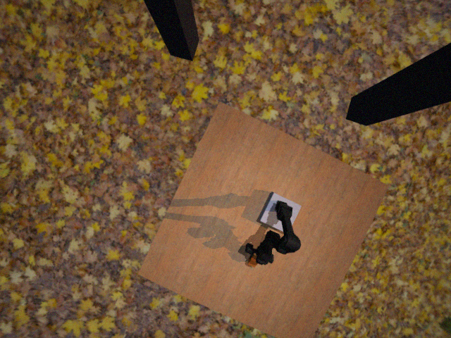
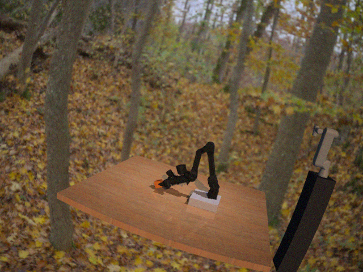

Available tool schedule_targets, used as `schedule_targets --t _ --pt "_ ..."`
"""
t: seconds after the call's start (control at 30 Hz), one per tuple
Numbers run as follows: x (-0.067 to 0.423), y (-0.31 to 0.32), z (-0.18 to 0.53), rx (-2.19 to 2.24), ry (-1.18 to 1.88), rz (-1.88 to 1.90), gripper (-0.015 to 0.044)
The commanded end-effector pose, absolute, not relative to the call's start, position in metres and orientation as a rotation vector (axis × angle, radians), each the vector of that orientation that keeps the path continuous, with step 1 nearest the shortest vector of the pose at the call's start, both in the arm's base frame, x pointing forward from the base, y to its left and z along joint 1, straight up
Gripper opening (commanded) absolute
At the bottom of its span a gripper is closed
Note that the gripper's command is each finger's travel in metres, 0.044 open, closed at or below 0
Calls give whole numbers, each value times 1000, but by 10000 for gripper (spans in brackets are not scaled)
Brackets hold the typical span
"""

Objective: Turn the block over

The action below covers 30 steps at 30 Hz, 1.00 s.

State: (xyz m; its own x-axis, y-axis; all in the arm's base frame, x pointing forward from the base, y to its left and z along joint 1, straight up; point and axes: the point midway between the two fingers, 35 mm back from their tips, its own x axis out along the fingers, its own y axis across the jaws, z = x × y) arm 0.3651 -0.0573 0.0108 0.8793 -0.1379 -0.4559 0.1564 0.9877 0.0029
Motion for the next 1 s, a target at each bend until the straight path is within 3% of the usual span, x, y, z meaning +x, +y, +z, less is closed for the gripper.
schedule_targets --t 0.0,0.27,0.97 --pt "365 -58 11 39 468 -159 236" --pt "365 -58 11 39 468 -159 440" --pt "365 -58 11 39 468 -159 440"
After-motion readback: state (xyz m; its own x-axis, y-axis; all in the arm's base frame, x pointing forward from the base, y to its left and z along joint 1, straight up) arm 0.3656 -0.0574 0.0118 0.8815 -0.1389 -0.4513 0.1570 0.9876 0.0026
